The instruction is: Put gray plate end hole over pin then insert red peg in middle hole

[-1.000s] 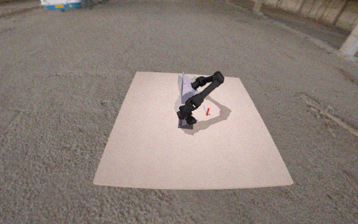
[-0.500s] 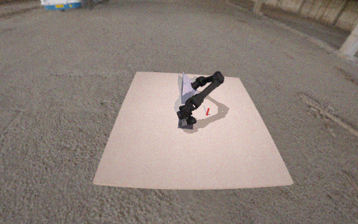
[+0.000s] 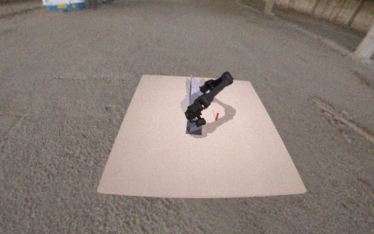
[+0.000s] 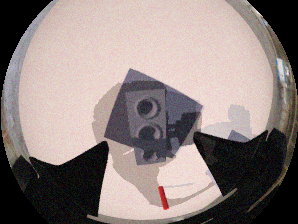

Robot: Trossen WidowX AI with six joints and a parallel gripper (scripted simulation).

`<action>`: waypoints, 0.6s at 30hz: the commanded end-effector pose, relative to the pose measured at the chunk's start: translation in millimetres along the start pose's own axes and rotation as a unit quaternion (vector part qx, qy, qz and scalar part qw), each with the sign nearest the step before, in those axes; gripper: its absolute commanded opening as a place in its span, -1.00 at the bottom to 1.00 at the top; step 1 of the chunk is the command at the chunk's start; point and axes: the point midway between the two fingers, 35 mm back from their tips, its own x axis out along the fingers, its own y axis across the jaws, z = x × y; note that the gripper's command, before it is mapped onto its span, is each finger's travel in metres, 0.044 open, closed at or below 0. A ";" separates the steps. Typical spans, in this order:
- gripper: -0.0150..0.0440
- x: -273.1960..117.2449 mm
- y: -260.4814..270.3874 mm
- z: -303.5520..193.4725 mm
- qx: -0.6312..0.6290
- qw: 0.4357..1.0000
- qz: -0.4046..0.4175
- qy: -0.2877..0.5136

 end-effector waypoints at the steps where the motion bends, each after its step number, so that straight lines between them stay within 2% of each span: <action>1: 1.00 -63.4 -1.4 -0.5 -0.003 1.000 0.007 -0.007; 10: 1.00 -66.5 0.4 -0.6 -0.003 1.000 0.007 -0.007; 18: 1.00 -73.8 10.9 -101.9 -0.010 1.000 0.006 -0.009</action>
